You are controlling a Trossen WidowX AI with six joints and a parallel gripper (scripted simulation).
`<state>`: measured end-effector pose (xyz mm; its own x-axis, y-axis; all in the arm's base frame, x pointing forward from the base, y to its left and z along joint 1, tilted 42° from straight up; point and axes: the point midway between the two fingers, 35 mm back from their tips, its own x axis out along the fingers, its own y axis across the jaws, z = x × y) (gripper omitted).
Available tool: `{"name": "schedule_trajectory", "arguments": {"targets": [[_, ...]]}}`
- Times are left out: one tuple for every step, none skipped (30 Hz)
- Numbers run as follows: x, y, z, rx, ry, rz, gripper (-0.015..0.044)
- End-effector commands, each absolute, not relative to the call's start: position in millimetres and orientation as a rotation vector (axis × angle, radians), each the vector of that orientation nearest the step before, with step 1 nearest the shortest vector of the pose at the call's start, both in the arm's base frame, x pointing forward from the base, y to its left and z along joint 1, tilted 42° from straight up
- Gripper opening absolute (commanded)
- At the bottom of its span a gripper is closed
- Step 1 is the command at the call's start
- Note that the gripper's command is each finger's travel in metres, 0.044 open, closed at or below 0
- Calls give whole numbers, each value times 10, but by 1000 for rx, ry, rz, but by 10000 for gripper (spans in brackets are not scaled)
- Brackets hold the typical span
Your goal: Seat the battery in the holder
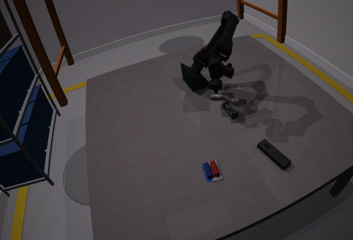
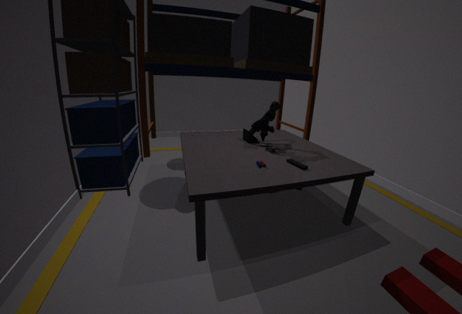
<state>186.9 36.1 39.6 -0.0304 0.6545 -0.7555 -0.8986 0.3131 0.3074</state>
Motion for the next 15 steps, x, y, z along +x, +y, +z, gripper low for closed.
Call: {"name": "schedule_trajectory", "arguments": {"targets": [[1862, 378, 403, -303, 970, 1292, 234], [1863, 386, 392, -303, 970, 1292, 234], [1864, 397, 380, -304, 970, 1291, 234], [1865, 407, 367, -304, 970, 1291, 234], [1866, 417, 354, -304, 970, 1291, 234], [1867, 428, 342, -304, 970, 1291, 234], [1867, 438, 329, -304, 970, 1291, 234], [1868, 449, 317, -304, 971, 1291, 234], [1868, 459, 305, -304, 971, 1291, 234], [1869, 469, 293, -305, 971, 1290, 234], [1869, 480, 281, -305, 971, 1290, 234], [1869, 491, 268, -305, 971, 1290, 234], [1869, 501, 257, -305, 971, 1290, 234], [1868, 512, 245, -305, 971, 1290, 234], [1868, 522, 233, -305, 971, 1290, 234]]}}
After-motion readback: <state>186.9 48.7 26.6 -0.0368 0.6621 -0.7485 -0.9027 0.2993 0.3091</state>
